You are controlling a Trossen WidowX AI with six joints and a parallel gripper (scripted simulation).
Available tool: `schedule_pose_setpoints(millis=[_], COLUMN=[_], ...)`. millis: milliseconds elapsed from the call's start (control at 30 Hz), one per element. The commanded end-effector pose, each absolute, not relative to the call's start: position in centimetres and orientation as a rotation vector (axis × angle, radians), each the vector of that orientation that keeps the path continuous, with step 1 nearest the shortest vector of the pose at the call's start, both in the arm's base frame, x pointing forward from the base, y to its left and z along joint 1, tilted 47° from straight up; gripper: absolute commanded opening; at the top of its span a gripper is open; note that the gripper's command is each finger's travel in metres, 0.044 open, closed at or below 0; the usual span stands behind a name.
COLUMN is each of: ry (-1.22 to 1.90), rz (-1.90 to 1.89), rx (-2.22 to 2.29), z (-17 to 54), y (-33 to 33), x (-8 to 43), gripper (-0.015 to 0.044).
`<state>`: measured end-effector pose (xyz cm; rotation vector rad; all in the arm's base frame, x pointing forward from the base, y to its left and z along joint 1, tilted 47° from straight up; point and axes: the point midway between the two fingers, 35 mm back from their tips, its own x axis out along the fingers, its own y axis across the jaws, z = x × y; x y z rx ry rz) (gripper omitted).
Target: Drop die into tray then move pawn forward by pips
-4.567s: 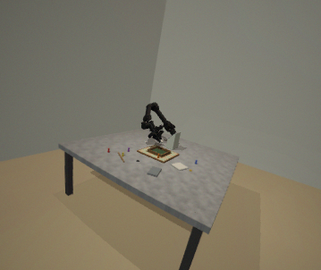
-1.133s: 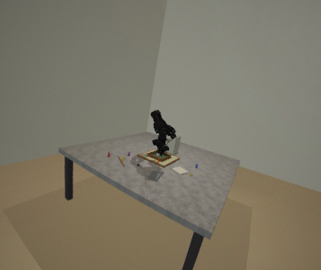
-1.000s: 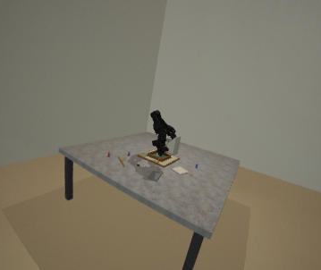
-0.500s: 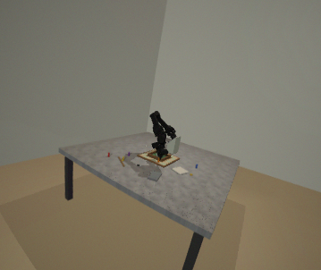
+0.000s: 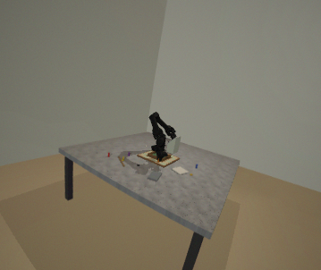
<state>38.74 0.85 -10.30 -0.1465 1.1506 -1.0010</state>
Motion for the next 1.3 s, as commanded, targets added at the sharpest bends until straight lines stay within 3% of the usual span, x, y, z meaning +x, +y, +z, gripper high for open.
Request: schedule_pose_setpoints(millis=[0, 167, 367, 1033, 1267], ry=[1.155, 1.155, 1.155, 1.159, 1.159], rz=[-1.002, -1.002, -1.002, -0.998, -0.998], rx=[-0.158, -0.158, -0.158, -0.154, -0.154], z=[-10.7, -10.7, -10.7, -2.2, -2.3], y=[0.4, 0.4, 0.4, 9.2, 9.7], x=[38.5, 38.5, 38.5, 38.0, 37.4], gripper=[0.0174, 0.0042, 0.0003, 0.0, 0.0])
